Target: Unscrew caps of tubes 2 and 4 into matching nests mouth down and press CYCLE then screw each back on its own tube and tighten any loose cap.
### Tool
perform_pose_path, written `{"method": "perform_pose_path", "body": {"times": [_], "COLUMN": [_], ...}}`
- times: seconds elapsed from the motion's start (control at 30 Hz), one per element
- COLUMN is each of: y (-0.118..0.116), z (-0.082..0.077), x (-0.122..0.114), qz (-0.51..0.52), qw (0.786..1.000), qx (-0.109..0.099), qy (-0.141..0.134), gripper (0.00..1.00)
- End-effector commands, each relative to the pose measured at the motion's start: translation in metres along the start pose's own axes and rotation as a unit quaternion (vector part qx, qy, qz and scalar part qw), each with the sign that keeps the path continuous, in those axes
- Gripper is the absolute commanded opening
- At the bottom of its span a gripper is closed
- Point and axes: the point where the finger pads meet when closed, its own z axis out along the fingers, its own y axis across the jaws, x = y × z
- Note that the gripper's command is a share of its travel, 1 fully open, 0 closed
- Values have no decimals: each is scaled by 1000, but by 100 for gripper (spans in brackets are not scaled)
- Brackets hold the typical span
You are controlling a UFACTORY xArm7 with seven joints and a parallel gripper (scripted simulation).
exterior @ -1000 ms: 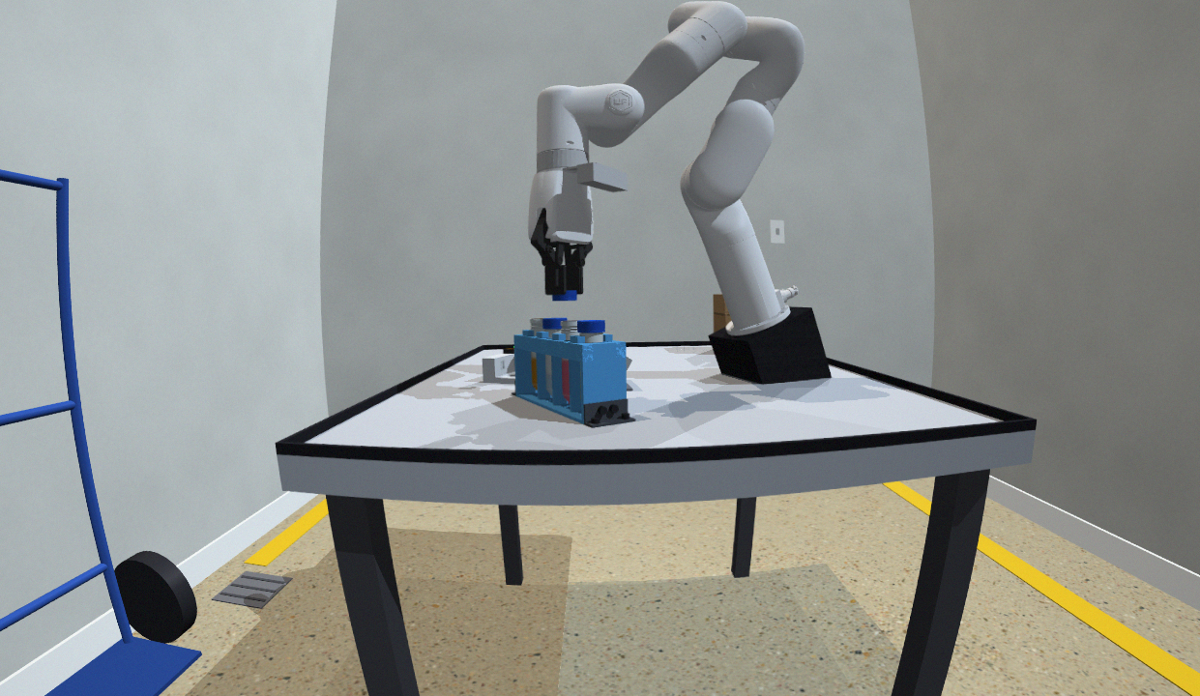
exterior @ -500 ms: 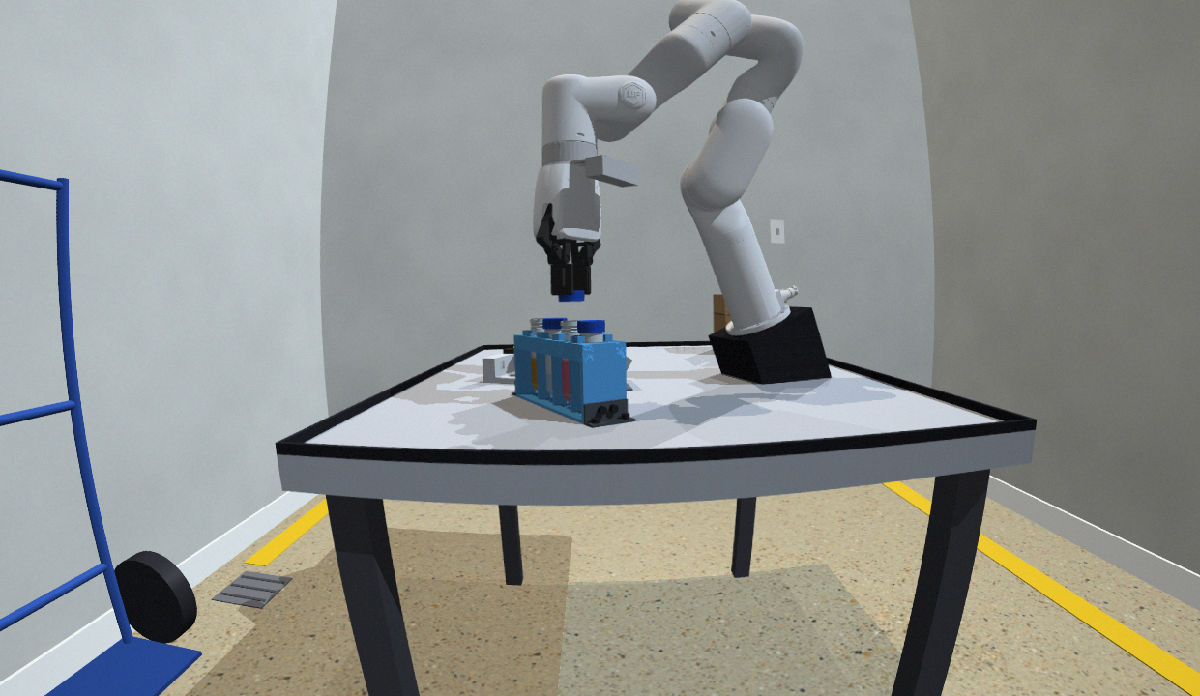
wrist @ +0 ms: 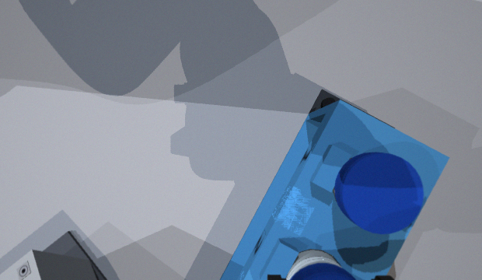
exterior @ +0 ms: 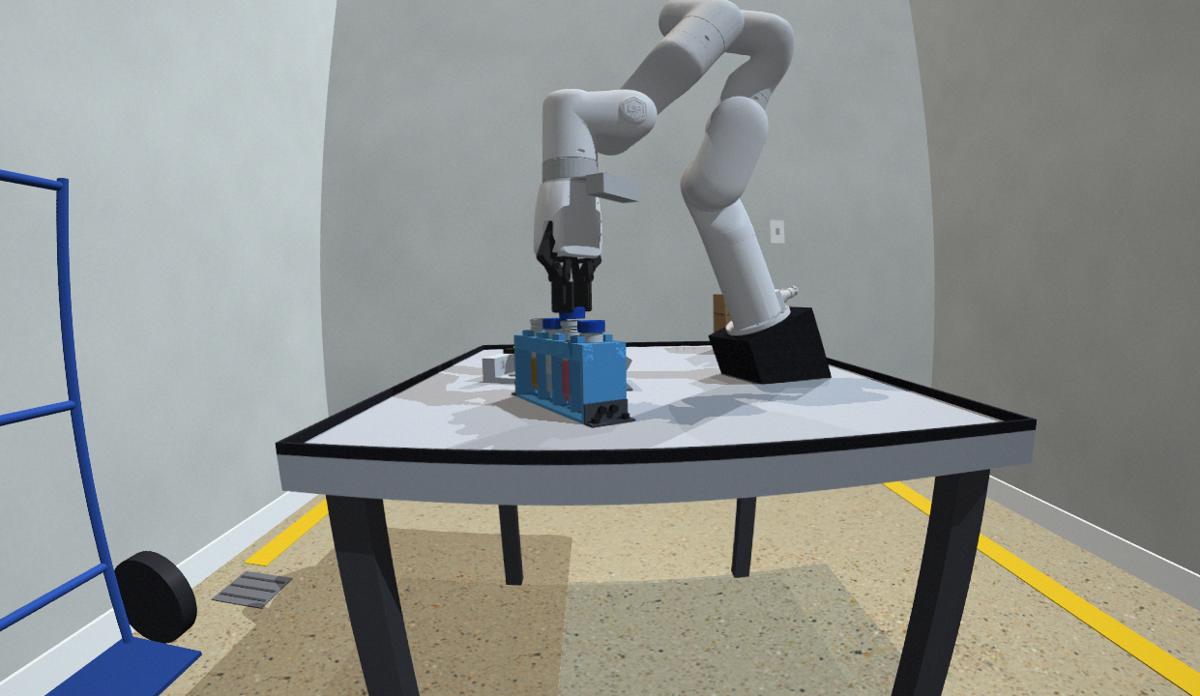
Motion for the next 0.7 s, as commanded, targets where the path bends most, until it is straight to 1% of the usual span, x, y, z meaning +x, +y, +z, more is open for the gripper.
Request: {"method": "perform_pose_path", "body": {"times": [0.0, 0.27, 0.67], "y": [2, 2, 2], "z": [1, 1, 6], "x": [-1, -1, -1], "qz": [0, 0, 0], "qw": [1000, 1000, 1000], "qx": [-2, -2, -2], "qy": [-1, -1, -1], "gripper": [0, 0, 0]}}
